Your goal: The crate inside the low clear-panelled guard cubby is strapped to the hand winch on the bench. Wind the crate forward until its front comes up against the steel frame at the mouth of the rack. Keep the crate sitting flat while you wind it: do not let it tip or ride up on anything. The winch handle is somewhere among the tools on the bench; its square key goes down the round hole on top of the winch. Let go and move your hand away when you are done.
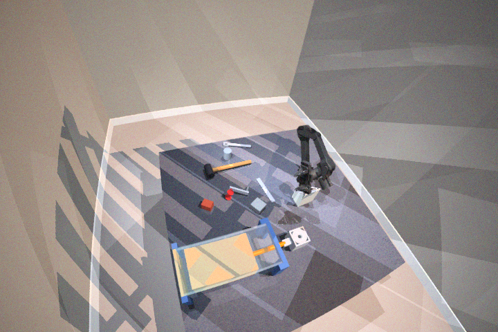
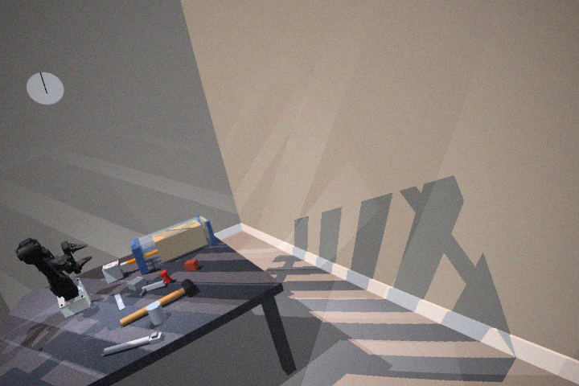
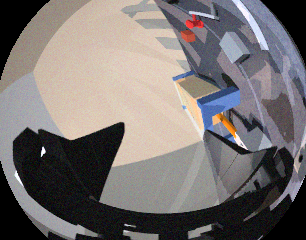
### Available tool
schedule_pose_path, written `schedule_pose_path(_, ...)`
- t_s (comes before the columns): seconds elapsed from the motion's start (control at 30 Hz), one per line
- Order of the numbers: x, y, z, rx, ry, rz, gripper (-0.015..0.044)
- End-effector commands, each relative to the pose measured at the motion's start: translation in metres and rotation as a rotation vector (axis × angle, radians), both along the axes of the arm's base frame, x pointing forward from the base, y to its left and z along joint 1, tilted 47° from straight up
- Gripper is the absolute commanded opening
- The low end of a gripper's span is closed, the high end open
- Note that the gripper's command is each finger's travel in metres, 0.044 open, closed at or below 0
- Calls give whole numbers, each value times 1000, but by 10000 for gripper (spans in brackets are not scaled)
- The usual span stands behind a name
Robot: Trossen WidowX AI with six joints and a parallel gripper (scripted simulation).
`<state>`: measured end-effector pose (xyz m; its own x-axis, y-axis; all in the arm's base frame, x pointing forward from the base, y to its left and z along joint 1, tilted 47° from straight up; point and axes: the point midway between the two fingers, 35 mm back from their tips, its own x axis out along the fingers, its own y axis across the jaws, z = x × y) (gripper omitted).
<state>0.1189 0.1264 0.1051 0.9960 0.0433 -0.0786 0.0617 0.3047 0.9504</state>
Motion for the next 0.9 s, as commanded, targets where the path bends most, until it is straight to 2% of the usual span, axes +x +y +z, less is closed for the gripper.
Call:
schedule_pose_path(0.0, 1, 0, 0, 4, 2, -10, 426)
schedule_pose_path(0.03, 3, 0, -1, 15, 8, -40, 440)
schedule_pose_path(0.27, 38, -5, -8, 189, 79, -450, 440)
schedule_pose_path(0.43, 70, -14, -12, 364, 110, -745, 440)
schedule_pose_path(0.87, 154, -67, -6, 802, 65, -1315, 440)
